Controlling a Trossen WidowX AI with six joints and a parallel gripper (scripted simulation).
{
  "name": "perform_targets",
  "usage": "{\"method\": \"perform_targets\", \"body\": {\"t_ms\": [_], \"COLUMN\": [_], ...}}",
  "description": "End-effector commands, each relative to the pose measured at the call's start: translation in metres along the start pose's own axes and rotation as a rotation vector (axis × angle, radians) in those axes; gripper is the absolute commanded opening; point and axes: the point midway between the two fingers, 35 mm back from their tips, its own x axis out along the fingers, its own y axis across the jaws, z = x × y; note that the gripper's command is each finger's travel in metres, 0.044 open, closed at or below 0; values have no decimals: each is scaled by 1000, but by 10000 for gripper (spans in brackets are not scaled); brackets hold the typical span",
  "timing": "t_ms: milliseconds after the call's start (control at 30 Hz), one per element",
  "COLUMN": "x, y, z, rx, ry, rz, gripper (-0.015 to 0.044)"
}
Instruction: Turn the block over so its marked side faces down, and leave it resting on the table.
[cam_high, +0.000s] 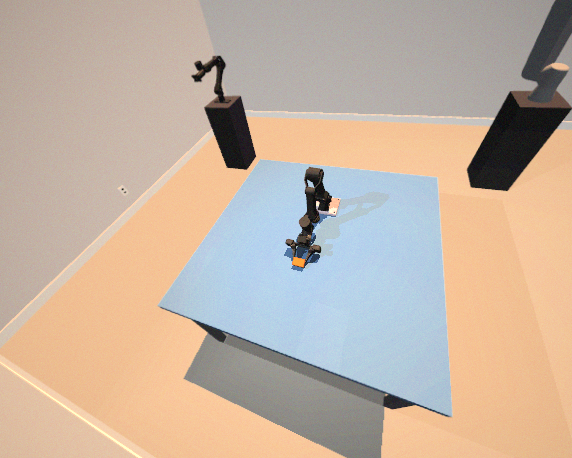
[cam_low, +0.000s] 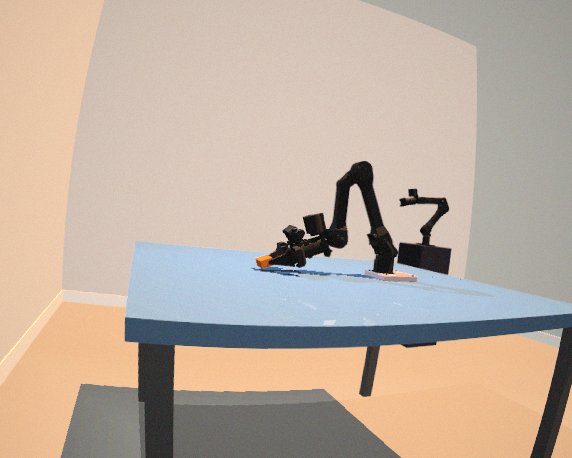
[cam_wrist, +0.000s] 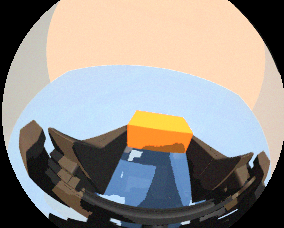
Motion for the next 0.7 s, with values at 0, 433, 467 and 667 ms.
{"method": "perform_targets", "body": {"t_ms": [0, 433, 467, 667], "x": [-1, -1, -1, -1], "y": [1, 1, 1, 1], "z": [-2, -2, -2, -2], "rx": [7, 7, 7, 7], "ry": [-4, -4, -4, -4], "rz": [4, 4, 4, 4], "gripper": [0, 79, 105, 263]}}
